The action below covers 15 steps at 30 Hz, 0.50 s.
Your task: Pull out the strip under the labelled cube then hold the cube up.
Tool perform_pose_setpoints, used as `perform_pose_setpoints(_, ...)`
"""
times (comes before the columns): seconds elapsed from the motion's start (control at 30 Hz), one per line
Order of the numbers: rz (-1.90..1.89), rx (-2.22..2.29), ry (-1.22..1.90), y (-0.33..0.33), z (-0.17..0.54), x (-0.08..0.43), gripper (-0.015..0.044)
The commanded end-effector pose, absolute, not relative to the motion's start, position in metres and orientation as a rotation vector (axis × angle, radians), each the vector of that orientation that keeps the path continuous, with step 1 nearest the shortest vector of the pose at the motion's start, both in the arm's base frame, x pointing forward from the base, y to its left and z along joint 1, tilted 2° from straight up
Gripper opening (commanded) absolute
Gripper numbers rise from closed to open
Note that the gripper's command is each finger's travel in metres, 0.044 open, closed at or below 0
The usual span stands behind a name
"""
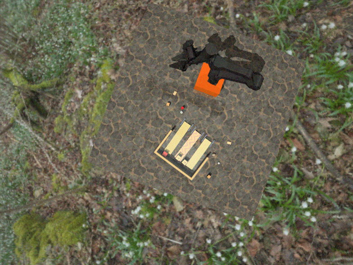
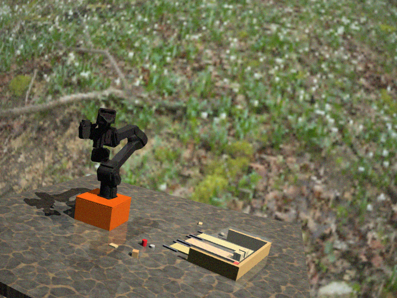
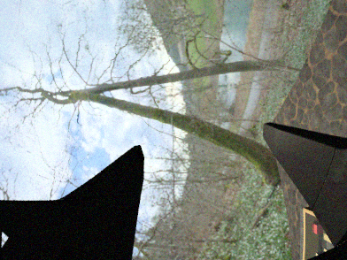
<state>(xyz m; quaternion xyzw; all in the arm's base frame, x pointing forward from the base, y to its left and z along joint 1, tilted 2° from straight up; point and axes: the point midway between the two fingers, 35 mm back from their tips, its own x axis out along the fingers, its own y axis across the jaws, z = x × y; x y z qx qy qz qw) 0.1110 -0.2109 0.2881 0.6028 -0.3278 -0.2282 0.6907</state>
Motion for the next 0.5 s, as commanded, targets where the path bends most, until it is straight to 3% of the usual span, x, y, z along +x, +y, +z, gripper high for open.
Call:
perform_pose_setpoints(0.0,-0.510,1.277,-0.548,-0.207,0.272,0.150,0.0400)
perform_pose_setpoints(0.47,-0.355,0.847,0.081,-0.127,0.205,0.269,0.0400)
